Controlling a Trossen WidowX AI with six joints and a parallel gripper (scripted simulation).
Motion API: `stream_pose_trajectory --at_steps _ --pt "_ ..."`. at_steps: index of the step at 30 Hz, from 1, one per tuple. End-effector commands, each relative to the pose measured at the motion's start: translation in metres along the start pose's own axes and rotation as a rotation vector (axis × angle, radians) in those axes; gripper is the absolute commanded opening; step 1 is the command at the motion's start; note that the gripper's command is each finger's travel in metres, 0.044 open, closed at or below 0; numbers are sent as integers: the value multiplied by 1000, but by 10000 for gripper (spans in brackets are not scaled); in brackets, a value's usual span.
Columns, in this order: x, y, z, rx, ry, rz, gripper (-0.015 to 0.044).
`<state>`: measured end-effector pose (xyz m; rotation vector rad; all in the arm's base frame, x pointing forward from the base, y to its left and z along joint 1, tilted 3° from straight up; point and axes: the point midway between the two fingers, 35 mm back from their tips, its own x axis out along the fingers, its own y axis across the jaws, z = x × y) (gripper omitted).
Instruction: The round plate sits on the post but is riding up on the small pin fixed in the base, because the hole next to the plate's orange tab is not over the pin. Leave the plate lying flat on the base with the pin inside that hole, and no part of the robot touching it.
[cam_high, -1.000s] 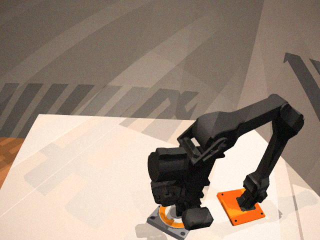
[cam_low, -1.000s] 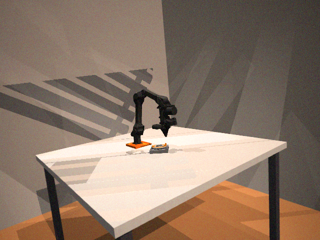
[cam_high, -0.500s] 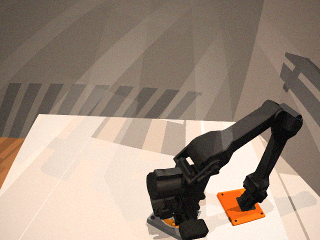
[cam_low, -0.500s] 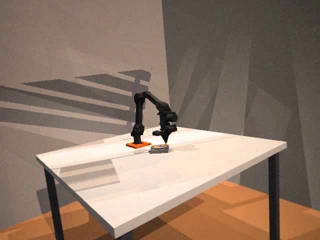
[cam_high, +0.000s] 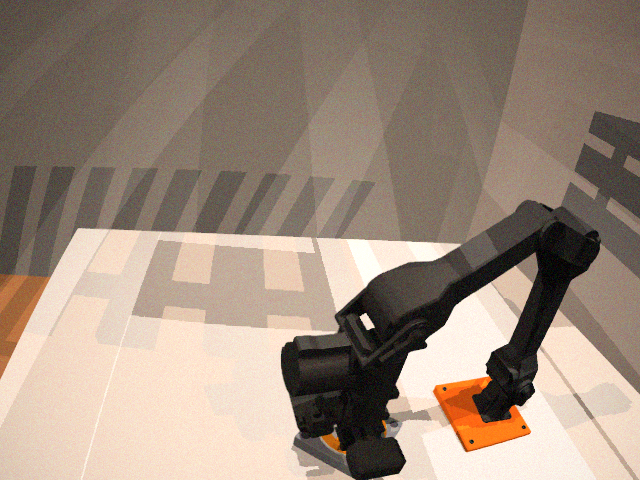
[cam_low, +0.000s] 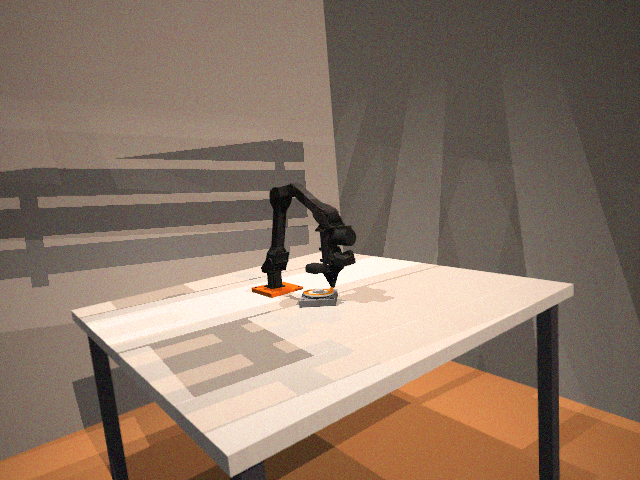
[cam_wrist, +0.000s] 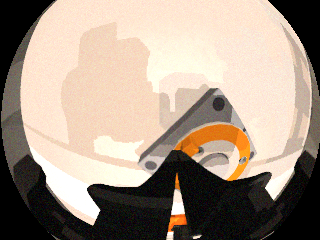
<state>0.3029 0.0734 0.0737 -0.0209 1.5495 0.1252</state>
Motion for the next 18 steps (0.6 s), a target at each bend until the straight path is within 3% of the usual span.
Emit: stream_pose_trajectory --at_steps 1,18 --pt "1 -6 6 -1 -2 -6 0" --pt "1 -24 19 -1 -3 -8 0"
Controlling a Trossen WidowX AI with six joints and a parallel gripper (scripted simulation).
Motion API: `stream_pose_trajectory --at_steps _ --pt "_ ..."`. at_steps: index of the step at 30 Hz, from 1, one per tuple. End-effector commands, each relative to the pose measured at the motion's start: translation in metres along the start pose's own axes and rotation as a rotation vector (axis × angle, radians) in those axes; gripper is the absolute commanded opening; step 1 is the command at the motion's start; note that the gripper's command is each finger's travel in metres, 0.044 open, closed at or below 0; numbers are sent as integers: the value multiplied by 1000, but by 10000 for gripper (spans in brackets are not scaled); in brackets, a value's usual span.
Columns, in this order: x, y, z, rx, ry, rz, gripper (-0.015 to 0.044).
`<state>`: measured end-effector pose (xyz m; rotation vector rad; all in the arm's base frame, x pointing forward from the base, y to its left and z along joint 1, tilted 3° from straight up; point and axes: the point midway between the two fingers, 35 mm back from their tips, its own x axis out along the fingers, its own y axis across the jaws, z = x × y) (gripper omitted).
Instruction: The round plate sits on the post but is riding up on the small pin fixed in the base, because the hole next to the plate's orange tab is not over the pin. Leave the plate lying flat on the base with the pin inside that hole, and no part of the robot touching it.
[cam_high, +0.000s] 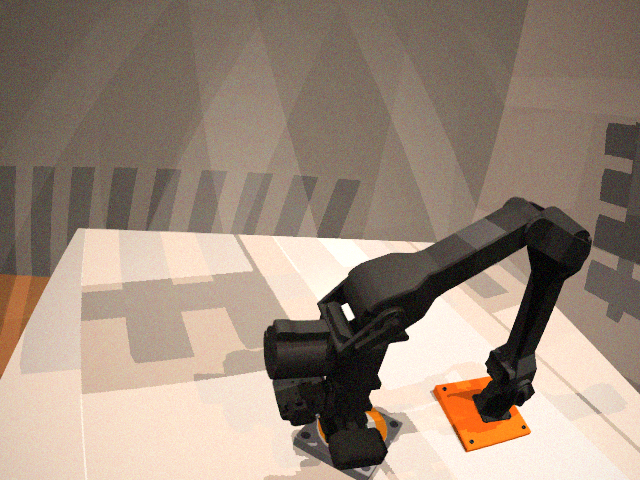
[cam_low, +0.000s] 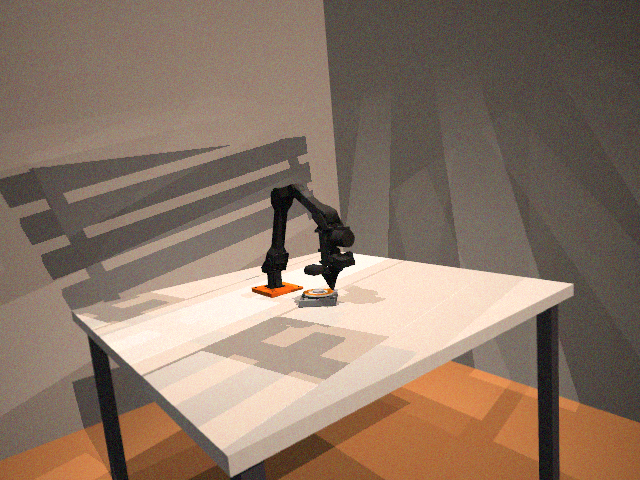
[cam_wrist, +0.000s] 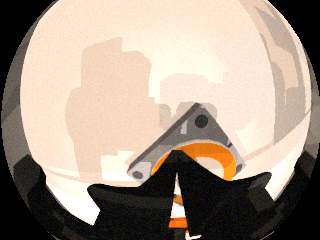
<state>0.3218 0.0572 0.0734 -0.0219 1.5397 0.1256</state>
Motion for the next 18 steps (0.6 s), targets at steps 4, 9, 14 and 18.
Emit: stream_pose_trajectory --at_steps 4,9,14,18 --pt "0 -10 3 1 7 -8 0" --pt "-1 -15 5 1 7 -8 0" --pt "-1 -21 6 1 7 -9 0" --pt "-1 -26 6 1 7 -9 0"
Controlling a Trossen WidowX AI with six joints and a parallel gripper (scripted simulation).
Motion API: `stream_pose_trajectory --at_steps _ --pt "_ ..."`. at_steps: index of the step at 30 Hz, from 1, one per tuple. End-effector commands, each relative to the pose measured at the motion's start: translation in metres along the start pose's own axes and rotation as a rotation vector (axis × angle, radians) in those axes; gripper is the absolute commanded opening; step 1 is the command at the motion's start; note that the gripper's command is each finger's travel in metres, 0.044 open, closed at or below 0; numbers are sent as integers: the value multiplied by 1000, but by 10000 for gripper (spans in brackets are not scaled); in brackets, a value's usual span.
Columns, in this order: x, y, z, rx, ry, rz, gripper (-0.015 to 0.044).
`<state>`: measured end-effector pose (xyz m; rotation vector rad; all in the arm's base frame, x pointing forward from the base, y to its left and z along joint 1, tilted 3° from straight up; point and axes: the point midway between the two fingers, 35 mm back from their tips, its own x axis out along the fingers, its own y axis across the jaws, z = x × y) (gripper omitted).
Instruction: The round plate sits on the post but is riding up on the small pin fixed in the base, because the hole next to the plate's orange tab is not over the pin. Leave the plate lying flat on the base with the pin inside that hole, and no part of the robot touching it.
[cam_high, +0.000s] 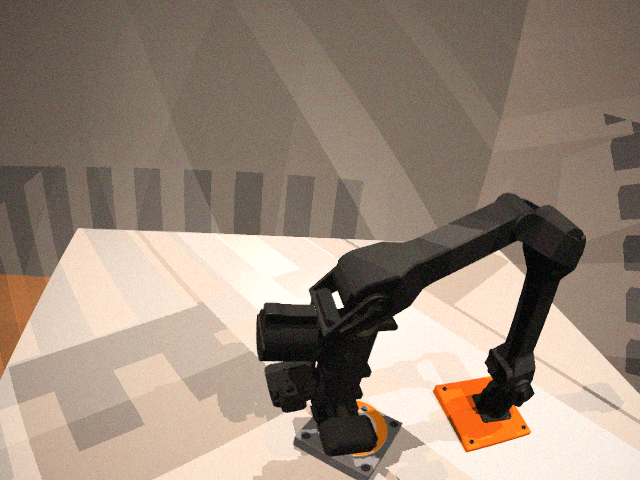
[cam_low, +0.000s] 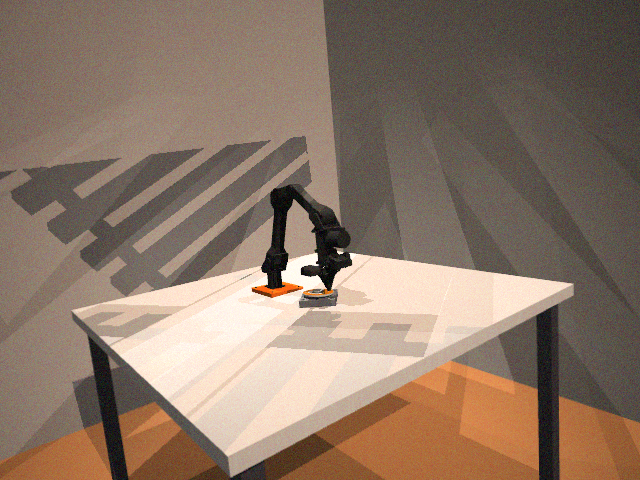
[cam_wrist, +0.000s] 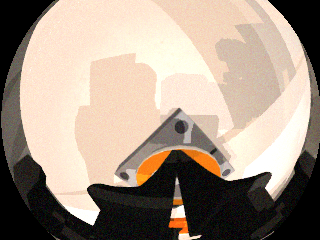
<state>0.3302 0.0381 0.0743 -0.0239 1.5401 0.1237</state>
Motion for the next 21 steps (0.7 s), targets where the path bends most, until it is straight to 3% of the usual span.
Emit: stream_pose_trajectory --at_steps 1,21 --pt "1 -7 0 1 6 -7 0" --pt "-1 -28 -6 1 7 -9 0"
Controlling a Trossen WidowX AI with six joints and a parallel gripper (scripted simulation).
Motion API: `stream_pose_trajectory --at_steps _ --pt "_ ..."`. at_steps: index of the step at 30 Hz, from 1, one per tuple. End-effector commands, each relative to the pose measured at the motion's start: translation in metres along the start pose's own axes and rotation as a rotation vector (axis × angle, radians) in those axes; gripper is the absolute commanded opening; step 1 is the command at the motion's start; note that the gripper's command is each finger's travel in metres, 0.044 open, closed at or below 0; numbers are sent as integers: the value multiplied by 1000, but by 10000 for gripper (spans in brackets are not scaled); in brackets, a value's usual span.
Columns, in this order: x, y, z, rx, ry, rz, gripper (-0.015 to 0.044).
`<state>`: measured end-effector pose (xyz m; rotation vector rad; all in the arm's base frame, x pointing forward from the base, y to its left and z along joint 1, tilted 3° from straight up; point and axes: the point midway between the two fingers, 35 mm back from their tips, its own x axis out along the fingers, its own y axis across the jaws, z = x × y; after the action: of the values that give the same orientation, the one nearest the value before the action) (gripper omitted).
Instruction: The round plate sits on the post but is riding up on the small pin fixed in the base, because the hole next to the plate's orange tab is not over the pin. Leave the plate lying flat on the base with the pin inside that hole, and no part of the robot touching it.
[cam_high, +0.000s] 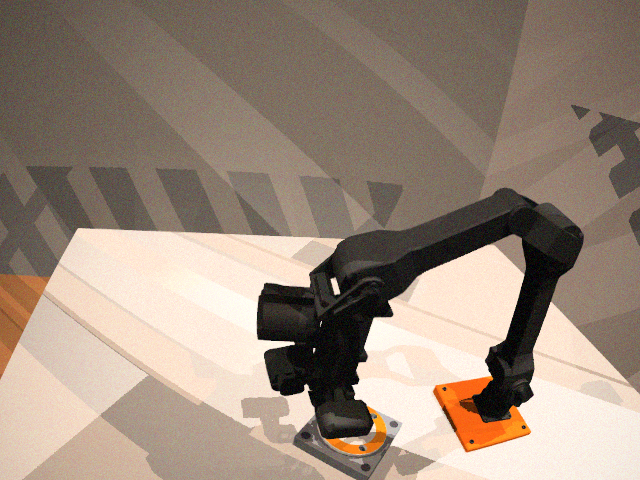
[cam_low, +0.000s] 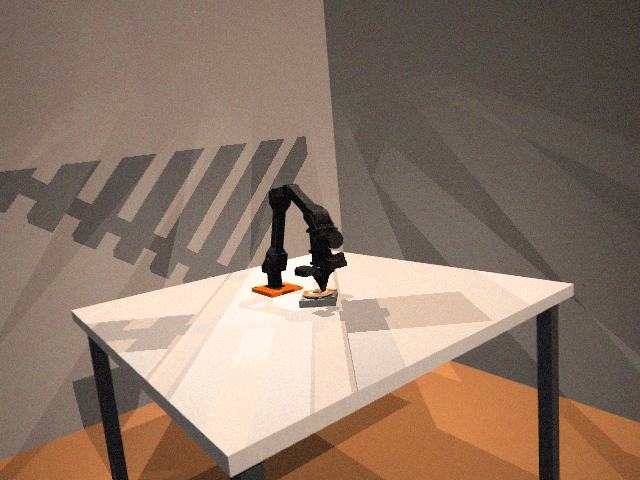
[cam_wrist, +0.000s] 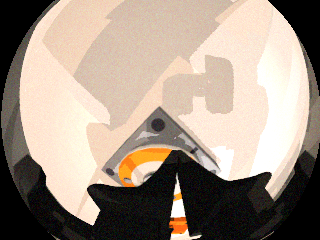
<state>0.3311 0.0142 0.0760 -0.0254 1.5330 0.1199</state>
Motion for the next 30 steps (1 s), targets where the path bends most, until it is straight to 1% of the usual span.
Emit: stream_pose_trajectory --at_steps 1,11,19,22,23,30 --pt "2 -5 -5 0 14 -5 0" --pt "1 -10 -7 0 14 -6 0" --pt "-35 -9 -6 -1 14 -6 0" --pt "-42 -8 -6 -1 14 -6 0" --pt "-34 -8 -6 4 9 -2 0" --pt "-34 -8 -6 4 9 -2 0"
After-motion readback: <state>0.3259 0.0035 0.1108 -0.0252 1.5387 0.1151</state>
